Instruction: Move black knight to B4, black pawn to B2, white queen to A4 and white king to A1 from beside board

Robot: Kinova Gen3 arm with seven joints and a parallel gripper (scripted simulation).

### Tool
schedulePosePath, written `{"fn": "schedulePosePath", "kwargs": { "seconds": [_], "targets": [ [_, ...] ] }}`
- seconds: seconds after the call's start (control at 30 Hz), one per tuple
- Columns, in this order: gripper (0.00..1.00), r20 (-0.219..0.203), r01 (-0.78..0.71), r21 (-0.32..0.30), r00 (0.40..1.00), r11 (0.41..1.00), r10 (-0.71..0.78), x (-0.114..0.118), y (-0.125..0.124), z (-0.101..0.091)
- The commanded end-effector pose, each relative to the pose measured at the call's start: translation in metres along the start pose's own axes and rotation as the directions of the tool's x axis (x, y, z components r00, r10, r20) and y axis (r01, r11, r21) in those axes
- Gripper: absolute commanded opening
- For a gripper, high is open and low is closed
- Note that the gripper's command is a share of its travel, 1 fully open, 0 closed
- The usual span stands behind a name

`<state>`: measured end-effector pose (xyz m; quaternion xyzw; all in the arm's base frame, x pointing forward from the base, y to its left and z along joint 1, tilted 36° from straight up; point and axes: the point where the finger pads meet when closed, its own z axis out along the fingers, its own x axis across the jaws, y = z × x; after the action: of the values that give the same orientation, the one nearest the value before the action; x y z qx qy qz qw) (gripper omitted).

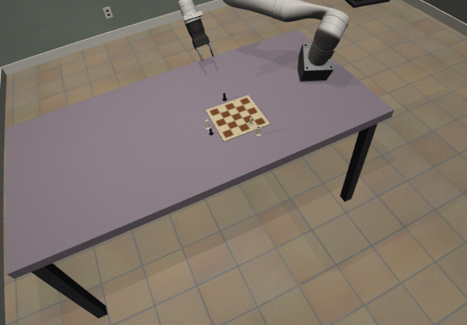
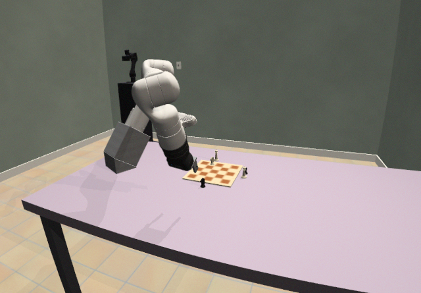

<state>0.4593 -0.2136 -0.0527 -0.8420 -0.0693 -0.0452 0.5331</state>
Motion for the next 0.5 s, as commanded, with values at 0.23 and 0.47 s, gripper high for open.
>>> {"fn": "schedulePosePath", "kwargs": {
  "seconds": [0.23,0.47],
  "targets": [
    [1.0,0.002,-0.01,0.012,1.0,1.0,0.01,0.0042,-0.0039,0.0035],
    [1.0,0.005,-0.032,0.017,0.999,0.999,0.032,0.0053,-0.0038,0.0065]
  ]
}}
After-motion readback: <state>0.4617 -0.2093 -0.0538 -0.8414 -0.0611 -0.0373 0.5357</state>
